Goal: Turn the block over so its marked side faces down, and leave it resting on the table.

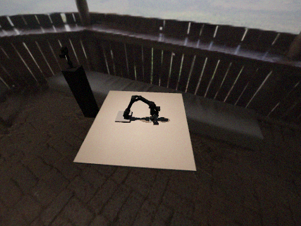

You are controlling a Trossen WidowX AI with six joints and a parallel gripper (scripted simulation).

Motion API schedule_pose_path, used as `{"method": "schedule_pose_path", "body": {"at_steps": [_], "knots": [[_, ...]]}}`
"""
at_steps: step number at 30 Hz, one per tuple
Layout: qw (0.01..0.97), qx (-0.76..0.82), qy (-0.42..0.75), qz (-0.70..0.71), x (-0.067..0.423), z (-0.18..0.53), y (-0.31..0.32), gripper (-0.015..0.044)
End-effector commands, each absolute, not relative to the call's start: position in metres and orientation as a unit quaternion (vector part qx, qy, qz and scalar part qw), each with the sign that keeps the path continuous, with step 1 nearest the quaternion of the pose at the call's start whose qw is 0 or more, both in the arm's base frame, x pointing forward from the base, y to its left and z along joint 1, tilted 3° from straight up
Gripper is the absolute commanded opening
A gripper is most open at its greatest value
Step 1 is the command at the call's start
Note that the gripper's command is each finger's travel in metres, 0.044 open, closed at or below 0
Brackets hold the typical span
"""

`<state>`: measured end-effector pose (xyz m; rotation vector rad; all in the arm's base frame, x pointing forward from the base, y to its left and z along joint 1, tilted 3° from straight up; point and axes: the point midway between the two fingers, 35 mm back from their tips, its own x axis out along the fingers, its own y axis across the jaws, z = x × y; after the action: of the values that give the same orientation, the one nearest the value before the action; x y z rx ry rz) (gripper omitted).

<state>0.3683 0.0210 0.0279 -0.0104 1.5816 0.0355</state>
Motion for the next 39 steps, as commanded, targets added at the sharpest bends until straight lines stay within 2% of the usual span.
{"method": "schedule_pose_path", "body": {"at_steps": [1, 14, 19, 20, 27, 39], "knots": [[0.704, -0.004, 0.710, 0.017, 0.369, 0.028, 0.021, 0.0229], [0.704, -0.004, 0.710, 0.017, 0.369, 0.028, 0.021, 0.0143], [0.704, -0.004, 0.710, 0.017, 0.369, 0.049, 0.021, 0.0011], [0.704, -0.004, 0.710, 0.017, 0.369, 0.054, 0.021, 0.0000], [0.707, -0.004, 0.707, 0.017, 0.369, 0.057, 0.021, 0.0000], [0.767, -0.004, 0.642, 0.017, 0.372, 0.049, 0.021, 0.0000]]}}
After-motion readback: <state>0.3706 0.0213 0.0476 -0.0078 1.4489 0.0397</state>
